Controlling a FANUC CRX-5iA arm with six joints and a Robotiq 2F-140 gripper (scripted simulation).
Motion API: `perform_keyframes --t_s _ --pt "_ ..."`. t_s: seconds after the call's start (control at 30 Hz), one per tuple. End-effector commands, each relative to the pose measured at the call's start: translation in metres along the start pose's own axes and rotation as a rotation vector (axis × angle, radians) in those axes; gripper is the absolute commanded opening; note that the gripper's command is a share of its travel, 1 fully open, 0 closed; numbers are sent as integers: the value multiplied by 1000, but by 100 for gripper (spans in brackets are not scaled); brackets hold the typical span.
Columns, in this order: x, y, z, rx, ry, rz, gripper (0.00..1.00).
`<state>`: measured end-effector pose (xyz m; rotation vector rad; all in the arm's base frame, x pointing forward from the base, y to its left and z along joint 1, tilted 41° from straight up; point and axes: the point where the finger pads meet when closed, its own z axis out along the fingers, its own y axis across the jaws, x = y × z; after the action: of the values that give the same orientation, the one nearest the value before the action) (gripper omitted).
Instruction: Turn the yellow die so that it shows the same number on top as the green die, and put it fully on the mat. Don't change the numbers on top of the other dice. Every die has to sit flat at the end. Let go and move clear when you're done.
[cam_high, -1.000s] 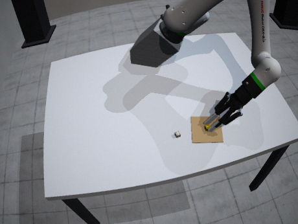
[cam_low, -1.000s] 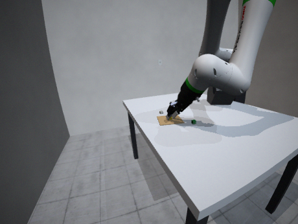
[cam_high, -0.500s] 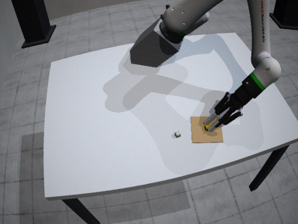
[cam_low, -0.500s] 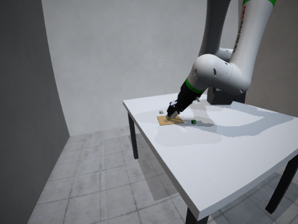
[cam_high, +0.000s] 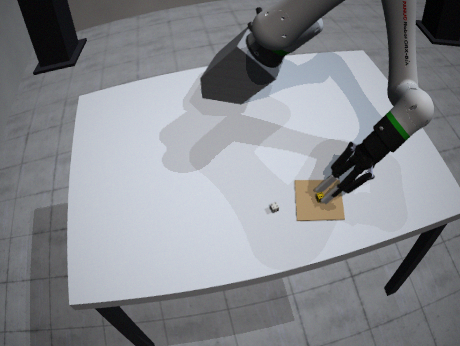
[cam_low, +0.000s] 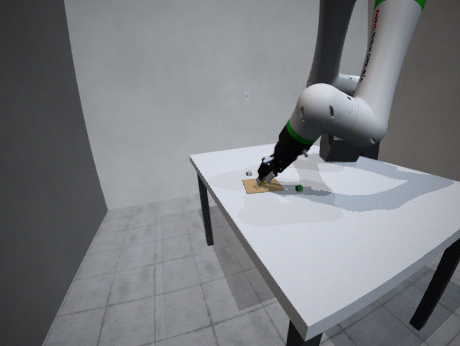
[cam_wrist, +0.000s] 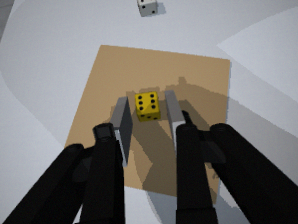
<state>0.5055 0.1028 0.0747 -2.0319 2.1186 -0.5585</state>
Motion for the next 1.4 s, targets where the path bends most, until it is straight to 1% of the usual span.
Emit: perform_keyframes --t_s 0.0,0.03,1.17,1.37 --pt "0 0 0 0 0 0 21" --pt "0 0 0 0 0 0 9" --pt "0 0 0 0 0 0 9" --pt "4 0 -4 0 0 0 9"
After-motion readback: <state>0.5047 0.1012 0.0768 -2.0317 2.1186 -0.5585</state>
